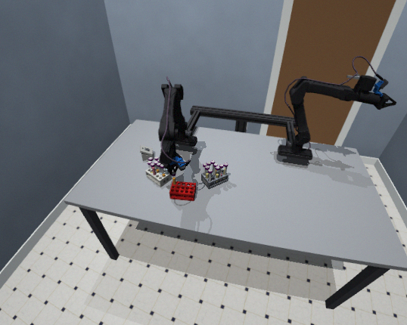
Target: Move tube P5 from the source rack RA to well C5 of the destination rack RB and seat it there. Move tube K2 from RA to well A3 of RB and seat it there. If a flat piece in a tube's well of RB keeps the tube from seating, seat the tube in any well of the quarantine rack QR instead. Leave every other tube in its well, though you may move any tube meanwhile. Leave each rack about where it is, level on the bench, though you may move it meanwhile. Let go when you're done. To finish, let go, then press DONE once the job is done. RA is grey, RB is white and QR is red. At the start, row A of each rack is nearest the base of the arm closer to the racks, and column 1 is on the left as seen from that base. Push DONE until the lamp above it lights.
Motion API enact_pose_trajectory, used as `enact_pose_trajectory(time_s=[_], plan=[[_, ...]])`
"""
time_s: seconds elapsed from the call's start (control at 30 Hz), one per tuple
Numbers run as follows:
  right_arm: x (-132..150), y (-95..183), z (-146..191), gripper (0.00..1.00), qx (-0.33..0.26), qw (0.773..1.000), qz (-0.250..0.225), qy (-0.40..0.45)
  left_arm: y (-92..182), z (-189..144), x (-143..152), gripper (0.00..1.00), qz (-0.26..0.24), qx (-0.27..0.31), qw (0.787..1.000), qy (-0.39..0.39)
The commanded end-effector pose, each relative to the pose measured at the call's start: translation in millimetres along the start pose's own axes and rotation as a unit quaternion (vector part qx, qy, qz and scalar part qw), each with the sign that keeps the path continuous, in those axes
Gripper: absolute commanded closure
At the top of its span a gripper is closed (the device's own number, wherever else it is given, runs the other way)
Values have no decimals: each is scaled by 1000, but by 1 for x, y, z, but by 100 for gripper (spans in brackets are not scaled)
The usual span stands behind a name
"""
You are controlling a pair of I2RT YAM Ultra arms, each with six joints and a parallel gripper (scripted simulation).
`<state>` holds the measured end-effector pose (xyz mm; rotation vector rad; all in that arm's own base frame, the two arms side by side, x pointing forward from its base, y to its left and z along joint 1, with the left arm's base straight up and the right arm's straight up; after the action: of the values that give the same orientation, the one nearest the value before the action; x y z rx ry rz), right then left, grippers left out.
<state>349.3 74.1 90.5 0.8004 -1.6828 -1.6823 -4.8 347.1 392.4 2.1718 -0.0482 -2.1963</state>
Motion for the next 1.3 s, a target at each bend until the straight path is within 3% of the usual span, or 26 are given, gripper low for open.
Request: enact_pose_trajectory(time_s=[0.0, 0.63, 0.67, 0.97, 1.0, 1.27], plan=[[2, -1, -4, 100, 1, 1000, -8, -3, 11, 2, -23, 100, -30, -1, 1000, -3], [-1, 2, -3, 100, 5, 1000, -8, -1, 11, 2, -23, 100, -30, -1, 1000, -3], [-1, 2, -3, 76, 5, 1000, -8, -1, 11, 2, -23, 100, -30, -1, 1000, -3], [-1, 2, -3, 76, 5, 1000, -8, -1, 11, 2, -23, 100, -30, -1, 1000, -3], [-1, 2, -3, 70, 5, 1000, -8, -1, 11, 2, -23, 100, -30, -1, 1000, -3], [-1, 2, -3, 70, 5, 1000, -8, -1, 11, 2, -23, 100, -30, -1, 1000, -3]])
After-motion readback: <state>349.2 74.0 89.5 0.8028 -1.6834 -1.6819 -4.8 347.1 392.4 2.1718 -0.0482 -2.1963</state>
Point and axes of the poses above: on each arm, the point where the finger pads meet when closed, its own y axis back along the fingers, its own z axis across the jaws, x = y × z, the point moved 6 cm from there along y, back along the fingers, and after that the axes turned 1 degree about -y, right-handed, at the moved point
